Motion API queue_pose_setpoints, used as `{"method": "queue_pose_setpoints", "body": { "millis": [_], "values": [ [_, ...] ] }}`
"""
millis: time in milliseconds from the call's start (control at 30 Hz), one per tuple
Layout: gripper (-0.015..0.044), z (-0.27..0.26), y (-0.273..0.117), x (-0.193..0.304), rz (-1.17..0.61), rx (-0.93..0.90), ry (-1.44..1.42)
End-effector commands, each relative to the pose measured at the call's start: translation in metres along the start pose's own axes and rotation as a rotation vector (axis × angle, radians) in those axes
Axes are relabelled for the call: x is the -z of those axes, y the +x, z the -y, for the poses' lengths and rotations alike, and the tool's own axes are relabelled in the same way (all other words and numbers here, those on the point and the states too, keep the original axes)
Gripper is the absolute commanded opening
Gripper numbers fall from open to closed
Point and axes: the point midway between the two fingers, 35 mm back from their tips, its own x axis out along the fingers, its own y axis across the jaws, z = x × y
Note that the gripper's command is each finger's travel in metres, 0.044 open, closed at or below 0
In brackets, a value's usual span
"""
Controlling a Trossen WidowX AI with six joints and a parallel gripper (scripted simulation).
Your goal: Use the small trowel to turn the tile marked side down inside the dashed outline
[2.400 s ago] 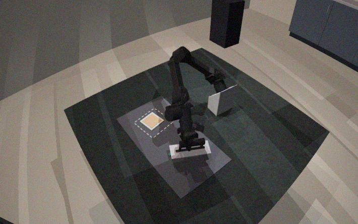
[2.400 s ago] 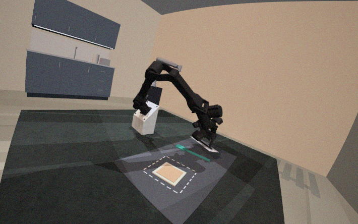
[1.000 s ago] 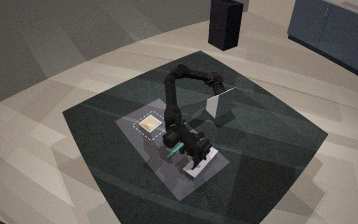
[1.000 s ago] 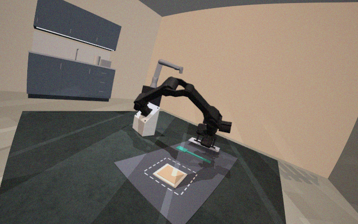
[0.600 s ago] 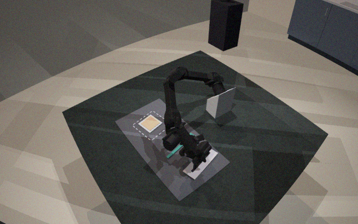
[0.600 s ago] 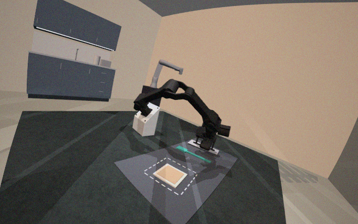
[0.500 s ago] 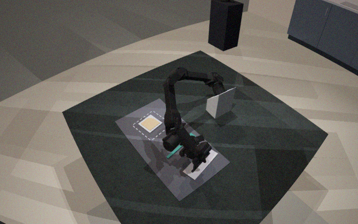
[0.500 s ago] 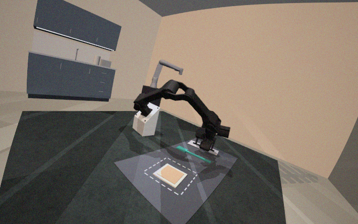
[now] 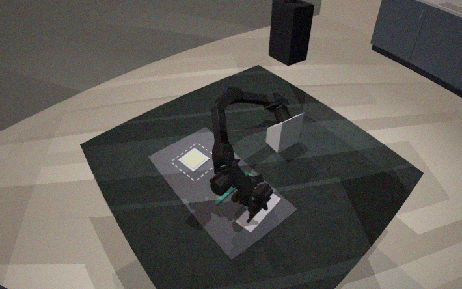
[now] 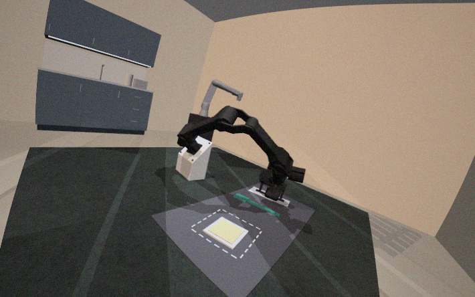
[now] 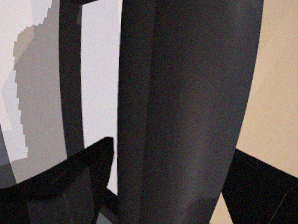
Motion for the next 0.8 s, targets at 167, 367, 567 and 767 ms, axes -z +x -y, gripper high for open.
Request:
{"method": "queue_pose_setpoints", "body": {
  "millis": [167, 367, 567, 767],
  "values": [
    [0.0300, 0.000, -0.001, 0.000, 0.000, 0.004, -0.003],
    [0.0300, 0.000, -0.037, 0.001, 0.000, 0.002, -0.001],
    [0.0300, 0.000, -0.060, 0.000, 0.000, 0.000, 0.001],
    [0.0300, 0.034, -0.097, -0.025, -0.003, 0.003, 0.002]
  ]
}}
